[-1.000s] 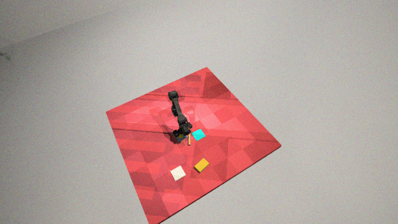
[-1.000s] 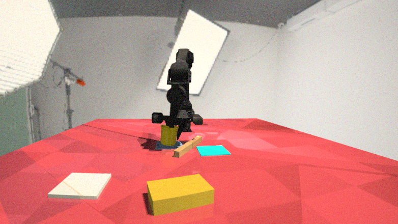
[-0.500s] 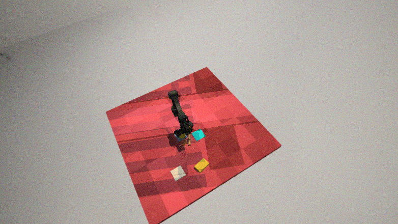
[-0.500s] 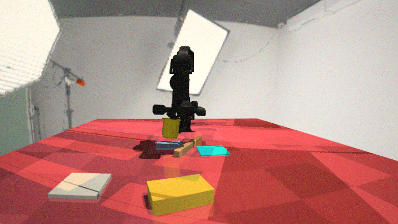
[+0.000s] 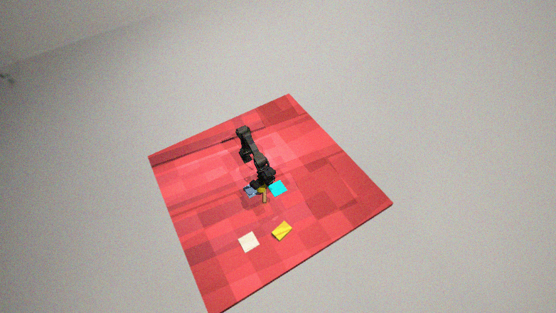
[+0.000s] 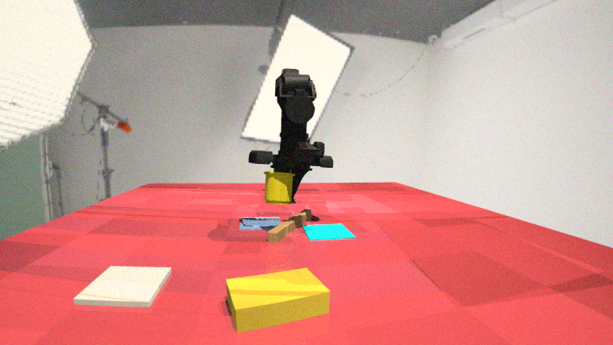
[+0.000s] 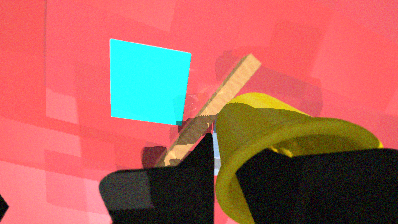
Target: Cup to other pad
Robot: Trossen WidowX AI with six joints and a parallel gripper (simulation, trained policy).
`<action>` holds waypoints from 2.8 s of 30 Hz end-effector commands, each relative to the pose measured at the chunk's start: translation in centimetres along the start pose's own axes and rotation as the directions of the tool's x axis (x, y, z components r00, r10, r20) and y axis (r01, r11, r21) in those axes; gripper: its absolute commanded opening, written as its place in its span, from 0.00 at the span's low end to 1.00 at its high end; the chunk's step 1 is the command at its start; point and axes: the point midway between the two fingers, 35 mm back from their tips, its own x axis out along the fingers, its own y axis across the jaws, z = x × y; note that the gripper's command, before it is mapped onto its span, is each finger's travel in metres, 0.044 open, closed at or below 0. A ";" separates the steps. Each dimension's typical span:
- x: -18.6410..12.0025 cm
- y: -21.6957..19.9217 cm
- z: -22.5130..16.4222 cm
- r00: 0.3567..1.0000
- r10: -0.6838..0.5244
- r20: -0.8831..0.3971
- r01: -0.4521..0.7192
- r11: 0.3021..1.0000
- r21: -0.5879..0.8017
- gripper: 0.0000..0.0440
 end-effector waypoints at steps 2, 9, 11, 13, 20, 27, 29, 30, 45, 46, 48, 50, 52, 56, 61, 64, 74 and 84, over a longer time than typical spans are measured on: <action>-0.6 1.3 1.6 0.999 -0.001 0.041 0.002 1.000 -0.018 0.04; -0.7 3.5 3.3 0.997 0.000 0.080 0.004 0.999 -0.046 0.02; -0.6 4.2 3.8 0.996 0.001 0.090 0.004 0.999 -0.054 0.02; -0.5 4.9 4.2 0.995 0.003 0.098 0.003 0.998 -0.062 0.02; 0.1 7.6 5.2 0.993 0.011 0.120 -0.001 0.996 -0.087 0.00; 1.3 9.8 5.6 0.992 0.013 0.125 -0.001 0.995 -0.098 0.00; 1.8 10.1 5.5 0.992 0.011 0.123 0.002 0.995 -0.098 0.00; 2.1 10.3 5.5 0.993 0.009 0.121 0.002 0.995 -0.097 0.00; 5.3 10.5 4.4 0.993 -0.008 0.114 0.016 0.997 -0.075 0.14; 5.3 10.5 4.4 0.993 -0.007 0.117 0.015 0.997 -0.073 0.16; 5.3 10.4 4.5 0.992 -0.004 0.127 0.013 0.998 -0.067 0.20; 5.1 10.3 4.6 0.990 0.000 0.139 0.008 0.998 -0.060 0.26; 4.7 10.3 4.9 0.987 0.009 0.160 0.000 0.999 -0.053 0.33; 3.6 10.3 5.4 0.980 0.025 0.200 -0.015 0.999 -0.050 0.32; 2.6 10.1 5.4 0.972 0.033 0.231 -0.022 0.998 -0.052 0.31; 2.0 10.1 5.0 0.971 0.045 0.236 -0.033 0.998 -0.051 0.33; -0.6 10.0 4.1 0.958 0.073 0.277 -0.065 0.997 -0.039 0.42; -3.6 9.4 4.0 0.934 0.076 0.348 -0.074 0.997 -0.019 0.67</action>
